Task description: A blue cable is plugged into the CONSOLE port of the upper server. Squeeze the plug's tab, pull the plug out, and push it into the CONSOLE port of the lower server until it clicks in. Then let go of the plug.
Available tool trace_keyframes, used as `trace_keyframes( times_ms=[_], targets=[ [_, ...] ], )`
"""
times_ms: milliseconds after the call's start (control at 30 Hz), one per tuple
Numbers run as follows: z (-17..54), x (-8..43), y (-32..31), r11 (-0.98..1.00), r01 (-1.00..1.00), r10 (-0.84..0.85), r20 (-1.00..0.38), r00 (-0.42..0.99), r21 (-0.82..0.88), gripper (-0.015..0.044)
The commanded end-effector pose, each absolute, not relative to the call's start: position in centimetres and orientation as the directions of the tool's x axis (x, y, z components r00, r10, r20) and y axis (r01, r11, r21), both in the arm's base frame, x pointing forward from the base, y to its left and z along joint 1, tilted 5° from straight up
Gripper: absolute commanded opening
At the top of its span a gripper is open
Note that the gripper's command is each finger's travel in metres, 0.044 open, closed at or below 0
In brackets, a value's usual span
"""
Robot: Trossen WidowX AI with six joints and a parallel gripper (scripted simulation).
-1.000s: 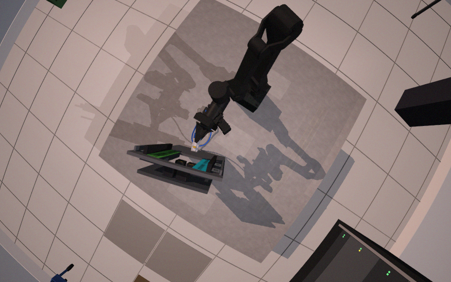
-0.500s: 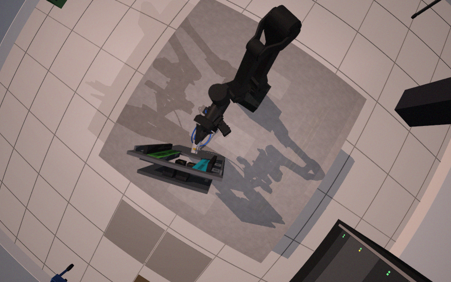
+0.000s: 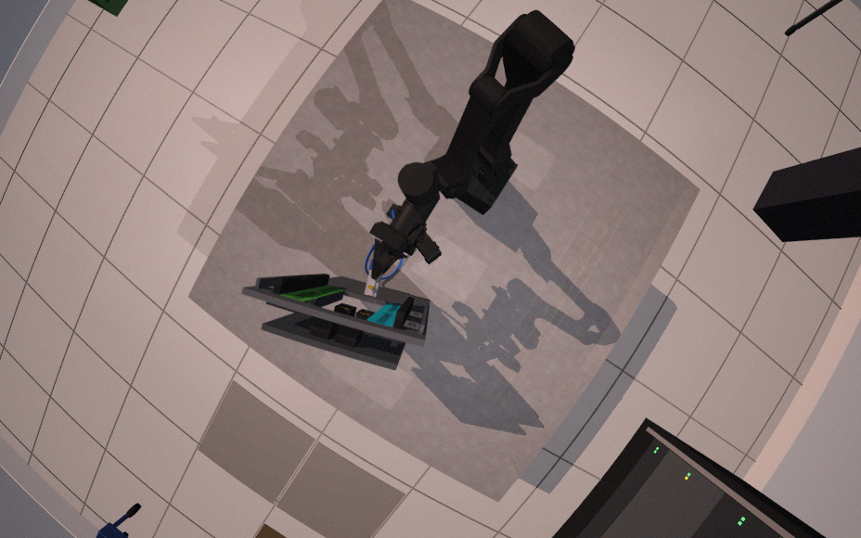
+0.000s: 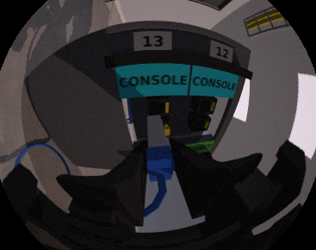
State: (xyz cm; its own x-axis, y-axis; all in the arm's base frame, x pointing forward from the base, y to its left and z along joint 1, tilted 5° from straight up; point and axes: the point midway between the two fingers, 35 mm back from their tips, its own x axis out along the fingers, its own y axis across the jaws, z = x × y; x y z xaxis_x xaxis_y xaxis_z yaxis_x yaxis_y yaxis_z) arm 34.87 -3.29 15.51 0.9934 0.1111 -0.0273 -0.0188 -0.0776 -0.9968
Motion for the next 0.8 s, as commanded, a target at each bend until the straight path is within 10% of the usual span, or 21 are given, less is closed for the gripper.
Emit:
trace_keyframes(
  times_ms=[0,767],
  targets=[
    [15.82,35.2,-3.21,-0.075,-0.01,0.11,-0.018,0.994,-0.997,0.0],
    [16.0,36.01,-2.66,-0.074,-0.008,0.11,-0.016,0.994,-0.997,0.0]
  ],
)
